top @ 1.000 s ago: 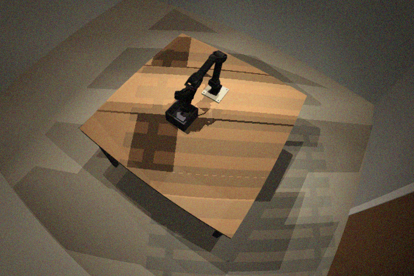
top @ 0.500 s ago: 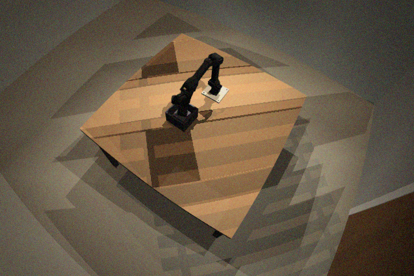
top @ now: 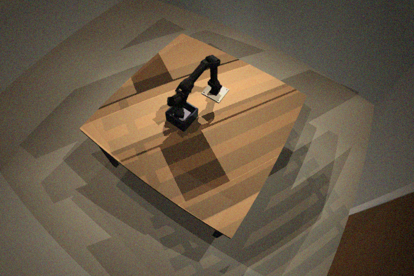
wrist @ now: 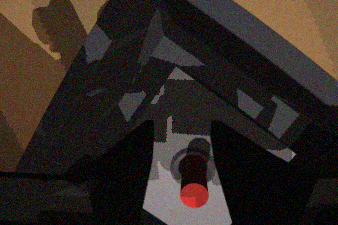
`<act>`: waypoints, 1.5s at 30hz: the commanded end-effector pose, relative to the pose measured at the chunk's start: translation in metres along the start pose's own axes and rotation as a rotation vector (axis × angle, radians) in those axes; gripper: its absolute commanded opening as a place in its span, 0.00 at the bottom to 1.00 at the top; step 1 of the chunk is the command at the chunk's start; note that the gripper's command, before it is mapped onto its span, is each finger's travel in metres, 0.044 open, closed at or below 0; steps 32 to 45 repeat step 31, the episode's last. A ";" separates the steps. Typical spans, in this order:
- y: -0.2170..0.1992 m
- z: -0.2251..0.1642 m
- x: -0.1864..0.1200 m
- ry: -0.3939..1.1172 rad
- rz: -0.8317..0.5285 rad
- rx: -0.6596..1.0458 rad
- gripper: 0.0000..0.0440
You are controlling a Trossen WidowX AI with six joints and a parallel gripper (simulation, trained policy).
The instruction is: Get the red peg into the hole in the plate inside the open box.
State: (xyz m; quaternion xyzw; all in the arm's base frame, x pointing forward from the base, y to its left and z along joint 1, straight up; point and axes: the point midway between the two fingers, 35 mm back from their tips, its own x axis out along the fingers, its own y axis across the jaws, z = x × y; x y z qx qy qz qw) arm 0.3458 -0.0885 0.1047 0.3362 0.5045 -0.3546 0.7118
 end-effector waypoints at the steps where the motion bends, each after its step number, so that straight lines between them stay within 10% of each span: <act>1: 0.006 0.009 -0.001 0.008 0.002 -0.017 0.34; 45: -0.010 0.060 0.003 0.046 -0.069 -0.060 0.35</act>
